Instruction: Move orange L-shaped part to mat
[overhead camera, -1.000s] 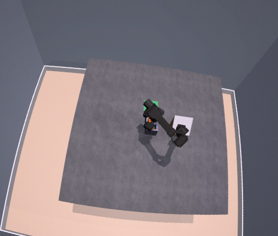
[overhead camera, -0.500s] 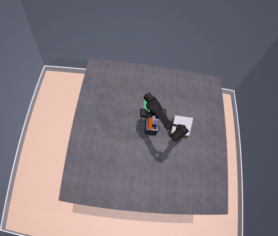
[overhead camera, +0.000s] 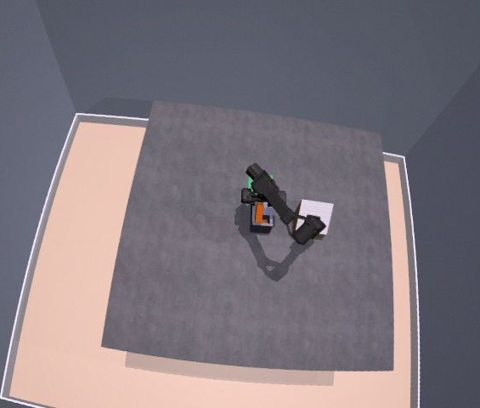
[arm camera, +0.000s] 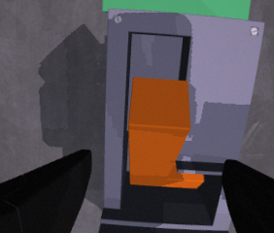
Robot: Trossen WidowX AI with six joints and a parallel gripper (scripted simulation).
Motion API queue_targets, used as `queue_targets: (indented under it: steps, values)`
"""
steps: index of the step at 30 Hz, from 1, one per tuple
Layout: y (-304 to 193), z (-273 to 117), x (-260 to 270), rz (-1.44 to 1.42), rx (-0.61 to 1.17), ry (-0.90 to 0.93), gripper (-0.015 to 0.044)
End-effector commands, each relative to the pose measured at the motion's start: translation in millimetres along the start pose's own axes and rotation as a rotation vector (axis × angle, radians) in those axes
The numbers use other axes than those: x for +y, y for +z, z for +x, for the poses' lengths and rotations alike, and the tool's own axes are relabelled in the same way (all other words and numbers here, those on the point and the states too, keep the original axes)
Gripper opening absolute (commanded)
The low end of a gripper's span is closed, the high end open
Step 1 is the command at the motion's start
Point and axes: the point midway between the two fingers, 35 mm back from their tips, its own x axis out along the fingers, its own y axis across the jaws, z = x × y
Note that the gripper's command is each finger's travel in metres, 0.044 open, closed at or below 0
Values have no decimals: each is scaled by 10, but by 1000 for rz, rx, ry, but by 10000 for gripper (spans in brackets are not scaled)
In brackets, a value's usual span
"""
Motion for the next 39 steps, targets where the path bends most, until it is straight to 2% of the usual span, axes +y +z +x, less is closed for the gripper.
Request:
queue_targets:
  steps: [1,31,36,39]
  values:
    - [7,43,9,6,1,9,280]
    - [0,500,11,5,3,10,280]
    - [5,470,14,0,-2,6,149]
    - [5,470,14,0,-2,6,129]
